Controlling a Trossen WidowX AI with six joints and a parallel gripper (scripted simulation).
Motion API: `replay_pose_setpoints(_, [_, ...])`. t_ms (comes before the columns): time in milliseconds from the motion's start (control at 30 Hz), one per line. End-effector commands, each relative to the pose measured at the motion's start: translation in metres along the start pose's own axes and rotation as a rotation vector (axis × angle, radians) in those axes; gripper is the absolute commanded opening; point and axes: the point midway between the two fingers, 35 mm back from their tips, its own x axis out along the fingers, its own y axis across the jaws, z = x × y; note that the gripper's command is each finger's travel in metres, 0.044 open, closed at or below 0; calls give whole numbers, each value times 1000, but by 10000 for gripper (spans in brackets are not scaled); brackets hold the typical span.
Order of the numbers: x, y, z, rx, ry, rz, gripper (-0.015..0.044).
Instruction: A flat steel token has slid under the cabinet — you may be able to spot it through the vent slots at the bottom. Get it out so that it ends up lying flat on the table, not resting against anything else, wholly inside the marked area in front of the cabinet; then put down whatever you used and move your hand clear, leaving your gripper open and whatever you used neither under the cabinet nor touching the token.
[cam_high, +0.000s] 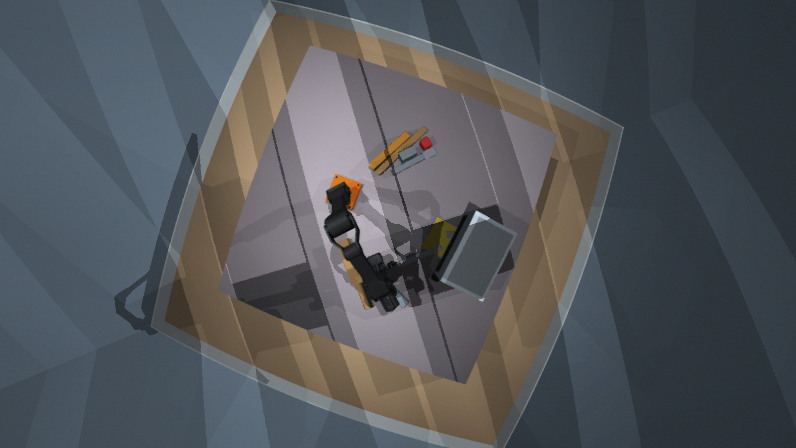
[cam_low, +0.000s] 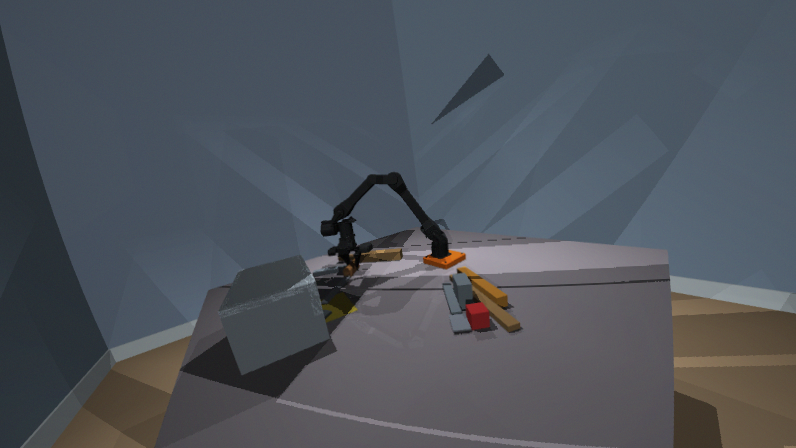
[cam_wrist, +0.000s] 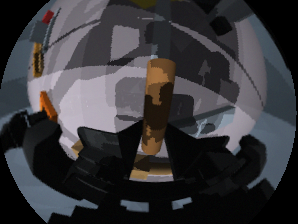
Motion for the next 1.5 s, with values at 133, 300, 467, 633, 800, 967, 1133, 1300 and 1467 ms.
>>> replay_pose_setpoints(133, [-1, -1, -14, 1, -2, -4, 0])
replay_pose_setpoints(300, [-1, 0, -24, 1, -1, -4, 0])
replay_pose_setpoints(467, [-1, 0, -33, 2, 0, -4, 0])
replay_pose_setpoints(633, [-1, 0, -42, 2, 0, -4, 0])
replay_pose_setpoints(800, [-1, 0, -51, 3, 1, -4, 0])
replay_pose_setpoints(967, [-1, 0, -60, 4, 2, -4, 0])
replay_pose_setpoints(1133, [0, 1, -59, 7, 5, 0, 105])
replay_pose_setpoints(1300, [0, 1, -59, 7, 5, 0, 200])
replay_pose_setpoints(1467, [0, 1, -59, 7, 2, -3, 253])
